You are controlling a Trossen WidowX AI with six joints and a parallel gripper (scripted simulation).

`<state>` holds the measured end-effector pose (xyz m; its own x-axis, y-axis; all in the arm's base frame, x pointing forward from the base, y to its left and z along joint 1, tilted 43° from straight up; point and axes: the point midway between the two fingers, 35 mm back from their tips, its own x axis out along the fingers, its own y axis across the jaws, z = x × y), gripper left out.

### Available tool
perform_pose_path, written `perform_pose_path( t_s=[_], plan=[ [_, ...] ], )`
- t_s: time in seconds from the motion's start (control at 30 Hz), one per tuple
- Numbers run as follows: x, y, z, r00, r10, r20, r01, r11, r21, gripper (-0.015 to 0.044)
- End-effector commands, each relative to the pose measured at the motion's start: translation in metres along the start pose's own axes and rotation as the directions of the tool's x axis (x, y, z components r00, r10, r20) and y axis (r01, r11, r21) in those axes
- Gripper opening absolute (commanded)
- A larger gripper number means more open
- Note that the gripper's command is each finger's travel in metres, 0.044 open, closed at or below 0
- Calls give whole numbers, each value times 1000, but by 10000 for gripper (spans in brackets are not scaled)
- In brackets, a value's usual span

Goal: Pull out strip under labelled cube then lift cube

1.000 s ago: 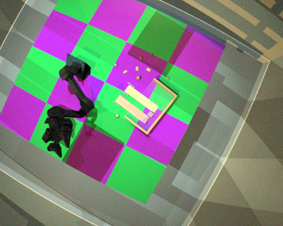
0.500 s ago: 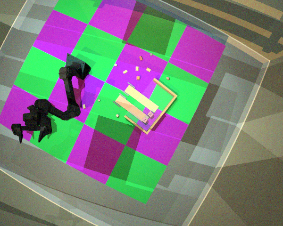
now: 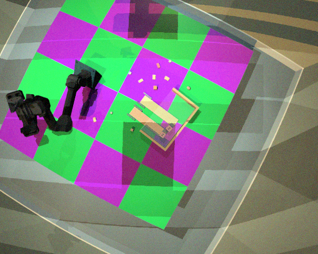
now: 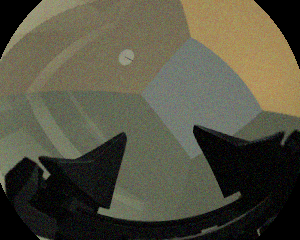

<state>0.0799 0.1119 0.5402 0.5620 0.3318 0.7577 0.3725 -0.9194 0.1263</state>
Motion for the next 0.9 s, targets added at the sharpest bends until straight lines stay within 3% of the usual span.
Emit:
perform_pose_path(
  t_s=[0.0, 0.2, 0.4, 0.53, 0.67, 0.87],
  plan=[
    [4, -43, 45, 990, -55, 130, 104, 907, -408, 400],
    [6, -78, 127, 937, -53, 346, 326, 494, -806, 400],
    [-6, -80, 219, 828, 36, 559, 560, -52, -827, 400],
    [-23, -64, 279, 724, 134, 677, 669, -374, -642, 400],
    [-48, -39, 333, 593, 249, 765, 703, -624, -342, 400],
    [-104, 10, 403, 347, 438, 830, 519, -826, 219, 400]
  ],
)
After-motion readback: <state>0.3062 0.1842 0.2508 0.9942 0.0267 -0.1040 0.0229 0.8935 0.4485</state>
